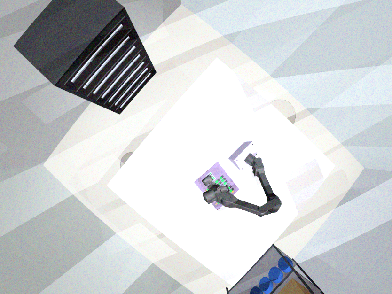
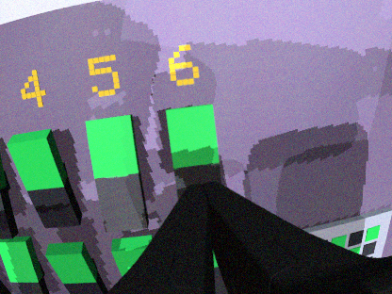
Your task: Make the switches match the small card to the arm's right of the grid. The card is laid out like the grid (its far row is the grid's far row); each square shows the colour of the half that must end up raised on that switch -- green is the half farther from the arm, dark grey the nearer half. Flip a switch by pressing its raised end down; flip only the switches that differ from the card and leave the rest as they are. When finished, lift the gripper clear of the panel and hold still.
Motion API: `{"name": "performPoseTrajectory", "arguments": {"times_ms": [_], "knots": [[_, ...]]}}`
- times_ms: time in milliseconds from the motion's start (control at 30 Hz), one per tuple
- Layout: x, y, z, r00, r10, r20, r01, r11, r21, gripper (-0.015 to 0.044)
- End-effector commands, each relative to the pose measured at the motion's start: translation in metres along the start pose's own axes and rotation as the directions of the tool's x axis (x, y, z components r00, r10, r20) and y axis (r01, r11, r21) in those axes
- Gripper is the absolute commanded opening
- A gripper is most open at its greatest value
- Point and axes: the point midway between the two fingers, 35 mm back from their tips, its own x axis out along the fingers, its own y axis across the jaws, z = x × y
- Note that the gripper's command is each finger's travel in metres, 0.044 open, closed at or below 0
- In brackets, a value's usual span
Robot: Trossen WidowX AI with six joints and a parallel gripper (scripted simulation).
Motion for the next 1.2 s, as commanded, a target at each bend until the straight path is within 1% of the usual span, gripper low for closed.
{"name": "performPoseTrajectory", "arguments": {"times_ms": [0, 667, 733, 833, 867, 1067, 1167], "knots": [[0.002, 0.001, -0.001, 1.000, 0.005, -0.001, -0.005, 1.000, 0.006, 0.0000], [0.005, 0.001, -0.001, 1.000, 0.005, -0.001, -0.005, 1.000, 0.006, 0.0000], [-0.007, -0.001, 0.001, 1.000, -0.002, -0.005, 0.002, 1.000, 0.000, 0.0000], [-0.050, -0.001, 0.003, 1.000, 0.000, -0.024, 0.000, 1.000, 0.005, 0.0000], [-0.058, 0.000, 0.002, 1.000, 0.002, -0.027, -0.002, 1.000, 0.006, 0.0000], [-0.061, 0.000, 0.002, 1.000, 0.002, -0.029, -0.002, 1.000, 0.007, 0.0000], [-0.062, 0.018, -0.005, 1.000, 0.003, -0.029, -0.003, 1.000, 0.007, 0.0000]]}}
